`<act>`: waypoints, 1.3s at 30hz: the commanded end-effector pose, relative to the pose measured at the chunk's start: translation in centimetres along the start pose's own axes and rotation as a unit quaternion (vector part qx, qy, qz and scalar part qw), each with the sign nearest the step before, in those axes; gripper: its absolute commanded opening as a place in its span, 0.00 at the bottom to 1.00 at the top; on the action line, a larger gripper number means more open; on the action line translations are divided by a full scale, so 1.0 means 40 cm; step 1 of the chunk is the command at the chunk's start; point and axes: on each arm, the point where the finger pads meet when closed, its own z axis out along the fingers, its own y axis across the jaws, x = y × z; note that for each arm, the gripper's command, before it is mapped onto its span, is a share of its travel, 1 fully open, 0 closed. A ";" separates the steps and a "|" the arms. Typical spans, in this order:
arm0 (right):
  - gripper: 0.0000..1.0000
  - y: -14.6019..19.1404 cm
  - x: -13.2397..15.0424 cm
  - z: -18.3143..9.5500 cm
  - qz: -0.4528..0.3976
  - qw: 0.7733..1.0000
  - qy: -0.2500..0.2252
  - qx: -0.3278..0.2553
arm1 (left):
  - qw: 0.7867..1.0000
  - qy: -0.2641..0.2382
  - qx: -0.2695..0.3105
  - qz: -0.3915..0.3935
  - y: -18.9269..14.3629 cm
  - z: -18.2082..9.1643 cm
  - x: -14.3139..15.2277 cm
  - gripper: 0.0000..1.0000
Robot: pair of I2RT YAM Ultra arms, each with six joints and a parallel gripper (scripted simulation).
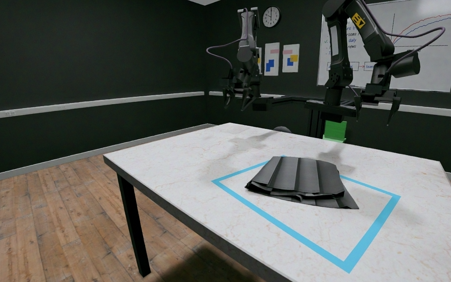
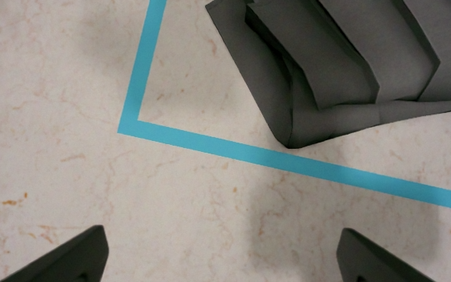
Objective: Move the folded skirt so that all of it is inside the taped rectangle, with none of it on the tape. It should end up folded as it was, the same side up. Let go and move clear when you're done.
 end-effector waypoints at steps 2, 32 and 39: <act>0.90 -0.065 0.016 -0.027 -0.007 1.000 -0.020 -0.015 | 1.000 -0.009 -0.004 0.007 0.010 0.000 -0.017 0.90; 0.90 -0.498 0.245 -0.125 -0.012 1.000 -0.013 -0.010 | 1.000 -0.009 -0.004 0.007 0.010 0.000 -0.017 0.90; 0.90 -0.492 0.251 -0.122 -0.014 1.000 -0.015 -0.006 | 1.000 -0.009 -0.004 0.007 0.010 0.000 -0.017 0.90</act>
